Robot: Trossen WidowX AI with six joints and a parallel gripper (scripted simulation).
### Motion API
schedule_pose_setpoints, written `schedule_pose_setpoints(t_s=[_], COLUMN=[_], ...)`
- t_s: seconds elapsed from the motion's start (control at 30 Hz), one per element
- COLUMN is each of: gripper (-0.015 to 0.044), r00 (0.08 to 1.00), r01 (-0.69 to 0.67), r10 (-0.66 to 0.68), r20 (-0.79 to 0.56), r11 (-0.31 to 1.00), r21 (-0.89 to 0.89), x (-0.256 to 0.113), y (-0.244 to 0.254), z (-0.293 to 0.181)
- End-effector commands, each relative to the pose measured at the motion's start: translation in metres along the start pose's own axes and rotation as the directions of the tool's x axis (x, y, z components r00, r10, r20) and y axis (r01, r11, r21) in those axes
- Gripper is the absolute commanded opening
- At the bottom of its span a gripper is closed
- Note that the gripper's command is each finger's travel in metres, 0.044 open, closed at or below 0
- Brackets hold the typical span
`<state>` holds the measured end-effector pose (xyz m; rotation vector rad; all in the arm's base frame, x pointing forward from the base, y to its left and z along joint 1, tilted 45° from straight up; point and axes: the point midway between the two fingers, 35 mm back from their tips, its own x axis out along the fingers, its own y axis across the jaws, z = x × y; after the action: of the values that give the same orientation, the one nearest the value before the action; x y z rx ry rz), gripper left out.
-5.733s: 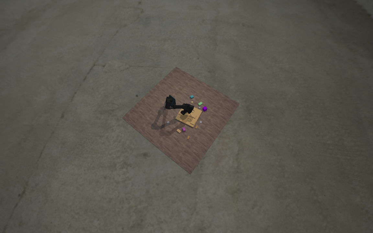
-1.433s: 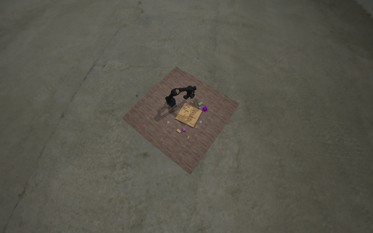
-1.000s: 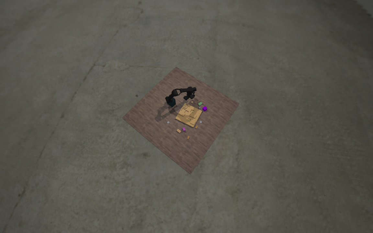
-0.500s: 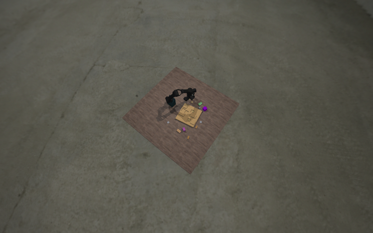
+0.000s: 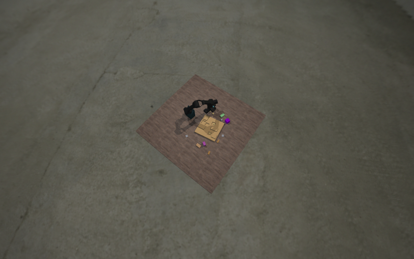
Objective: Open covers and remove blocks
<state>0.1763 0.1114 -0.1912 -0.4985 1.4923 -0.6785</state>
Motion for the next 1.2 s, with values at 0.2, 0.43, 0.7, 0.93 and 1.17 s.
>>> schedule_pose_setpoints(t_s=[0.2,0.43,0.7,0.93,1.17], gripper=[0.0080,0.0159,0.0369,0.0440,0.0440], r00=[1.000,1.000,1.000,1.000,1.000], r01=[0.005,0.003,0.003,0.002,0.002], r10=[-0.005,-0.003,-0.003,-0.002,-0.002], r20=[0.002,-0.001,-0.001,-0.001,0.000], r11=[1.000,1.000,1.000,1.000,1.000], r21=[-0.004,0.000,0.000,-0.001,-0.003], x=[0.017,0.016,0.016,0.002,-0.020], y=[-0.003,-0.003,-0.003,-0.001,0.000], z=[-0.002,-0.002,-0.002,-0.001,0.000])
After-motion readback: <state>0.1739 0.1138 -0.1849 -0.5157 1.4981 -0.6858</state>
